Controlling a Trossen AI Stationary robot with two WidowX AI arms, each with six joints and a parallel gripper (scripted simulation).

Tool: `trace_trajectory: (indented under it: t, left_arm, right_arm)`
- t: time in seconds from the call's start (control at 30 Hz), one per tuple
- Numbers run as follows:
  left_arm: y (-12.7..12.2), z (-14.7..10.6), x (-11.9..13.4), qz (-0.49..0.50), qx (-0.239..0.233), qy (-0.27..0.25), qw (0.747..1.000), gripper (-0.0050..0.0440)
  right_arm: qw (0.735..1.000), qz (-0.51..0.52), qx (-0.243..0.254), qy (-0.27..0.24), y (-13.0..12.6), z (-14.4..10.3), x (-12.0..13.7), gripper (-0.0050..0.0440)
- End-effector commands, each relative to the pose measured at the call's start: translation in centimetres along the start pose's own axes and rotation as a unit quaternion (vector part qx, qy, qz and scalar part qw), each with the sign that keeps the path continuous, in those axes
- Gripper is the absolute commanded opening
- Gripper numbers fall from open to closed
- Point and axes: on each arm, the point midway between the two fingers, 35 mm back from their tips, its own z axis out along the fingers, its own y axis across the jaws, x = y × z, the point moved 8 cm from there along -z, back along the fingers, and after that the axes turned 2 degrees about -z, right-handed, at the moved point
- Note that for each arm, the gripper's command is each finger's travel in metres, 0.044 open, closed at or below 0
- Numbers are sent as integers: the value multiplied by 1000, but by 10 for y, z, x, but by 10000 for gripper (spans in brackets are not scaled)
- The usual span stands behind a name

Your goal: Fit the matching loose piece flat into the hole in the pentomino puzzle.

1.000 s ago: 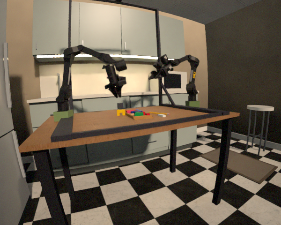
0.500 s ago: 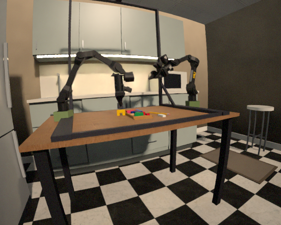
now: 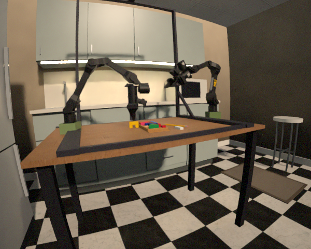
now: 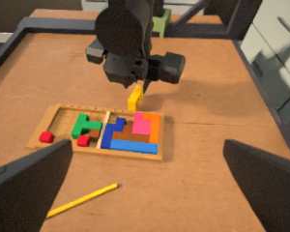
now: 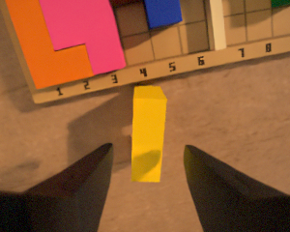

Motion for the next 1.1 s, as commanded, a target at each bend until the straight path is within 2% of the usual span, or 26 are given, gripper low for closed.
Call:
trace_trajectory:
  t: [0.0, 0.43, 0.57, 0.73, 0.77, 0.83, 0.87, 1.07]
  left_arm:
    - [0, -5, -8, -2, -1, -14, 1000, 440]
    - [0, -5, -8, -2, -1, -14, 1000, 440]
    - [0, -5, -8, -2, -1, -14, 1000, 440]
    - [0, -5, -8, -2, -1, -14, 1000, 440]
    - [0, -5, -8, -2, -1, -14, 1000, 440]
    - [0, -5, -8, -2, -1, -14, 1000, 440]
    - [0, -5, -8, -2, -1, -14, 1000, 440]
    - [0, -5, -8, -2, -1, -14, 1000, 440]
  right_arm:
    - [1000, 3, 1, -4, -1, 3, 0, 192]
    - [1000, 3, 1, -4, -1, 17, 0, 192]
    - [1000, 3, 0, -13, 0, 12, -3, 134]
    - [1000, 2, -2, -16, 0, 9, -3, 114]
    - [1000, 2, -2, -16, 0, 9, -3, 94]
    - [1000, 2, -2, -16, 0, 9, -3, 94]
    - [1000, 2, -2, -16, 0, 9, -3, 74]
    - [1000, 2, -2, -16, 0, 9, -3, 60]
